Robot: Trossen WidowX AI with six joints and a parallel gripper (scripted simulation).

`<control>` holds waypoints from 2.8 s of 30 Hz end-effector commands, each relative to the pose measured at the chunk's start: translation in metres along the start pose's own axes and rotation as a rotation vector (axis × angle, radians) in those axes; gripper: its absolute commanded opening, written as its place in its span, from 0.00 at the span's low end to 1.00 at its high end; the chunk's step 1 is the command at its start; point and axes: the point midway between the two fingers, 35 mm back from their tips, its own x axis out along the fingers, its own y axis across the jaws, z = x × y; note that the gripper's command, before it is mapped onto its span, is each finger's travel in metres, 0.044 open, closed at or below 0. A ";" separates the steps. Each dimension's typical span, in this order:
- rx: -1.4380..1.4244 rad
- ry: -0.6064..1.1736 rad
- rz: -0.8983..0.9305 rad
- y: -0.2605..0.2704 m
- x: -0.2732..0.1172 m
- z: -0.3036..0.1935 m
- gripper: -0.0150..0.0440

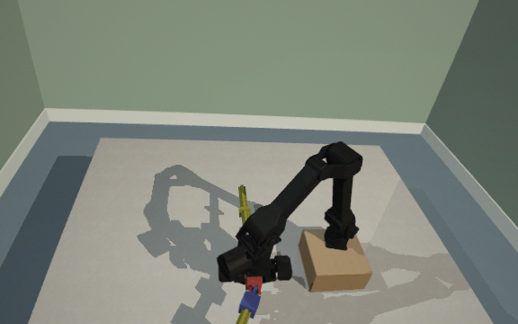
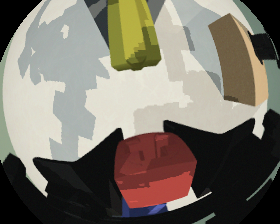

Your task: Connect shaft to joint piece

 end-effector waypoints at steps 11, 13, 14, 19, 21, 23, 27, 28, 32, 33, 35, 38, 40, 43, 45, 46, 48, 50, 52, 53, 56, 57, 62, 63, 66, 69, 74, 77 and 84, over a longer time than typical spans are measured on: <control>-0.003 -0.004 0.000 0.000 0.000 0.000 0.25; -0.003 -0.004 0.000 0.000 0.000 0.000 0.25; -0.003 -0.004 0.000 0.000 0.000 0.000 0.25; -0.003 -0.004 0.000 0.000 0.000 0.000 0.43; -0.003 -0.004 0.000 0.000 0.000 0.000 0.50; -0.003 -0.004 0.000 0.000 0.000 0.000 0.50; -0.003 -0.004 0.000 0.000 0.000 0.000 0.68; -0.003 -0.004 0.000 0.000 0.000 0.000 0.73; -0.003 -0.004 0.000 0.000 0.000 0.000 0.90; -0.003 -0.004 0.000 0.000 0.000 0.000 0.95; -0.003 -0.004 0.000 0.000 0.000 0.000 1.00; -0.003 -0.004 0.000 0.000 0.000 0.000 1.00; -0.003 -0.004 0.000 0.000 0.000 0.000 1.00; -0.003 -0.004 0.000 0.000 0.000 0.000 1.00; -0.003 -0.004 0.000 0.000 0.000 0.000 1.00; -0.003 -0.004 0.000 0.000 0.000 0.000 1.00; -0.002 0.018 -0.002 0.000 -0.002 0.001 1.00; 0.000 0.077 -0.004 0.000 -0.007 0.002 1.00; 0.002 0.142 -0.005 0.001 -0.014 0.004 1.00; 0.002 0.175 -0.003 0.001 -0.017 0.004 1.00; 0.002 0.267 0.002 0.001 -0.026 0.007 1.00; 0.002 0.282 0.003 0.001 -0.028 0.008 1.00; 0.002 0.288 0.004 0.001 -0.029 0.008 1.00; 0.002 0.288 0.004 0.001 -0.029 0.008 1.00; -0.049 0.283 0.011 0.002 -0.033 0.008 1.00; -0.151 0.272 0.024 0.004 -0.041 0.008 1.00; -0.322 0.254 0.044 0.007 -0.056 0.008 1.00; -0.425 0.243 0.055 0.008 -0.065 0.008 1.00; -0.665 0.216 0.077 0.010 -0.085 0.010 1.00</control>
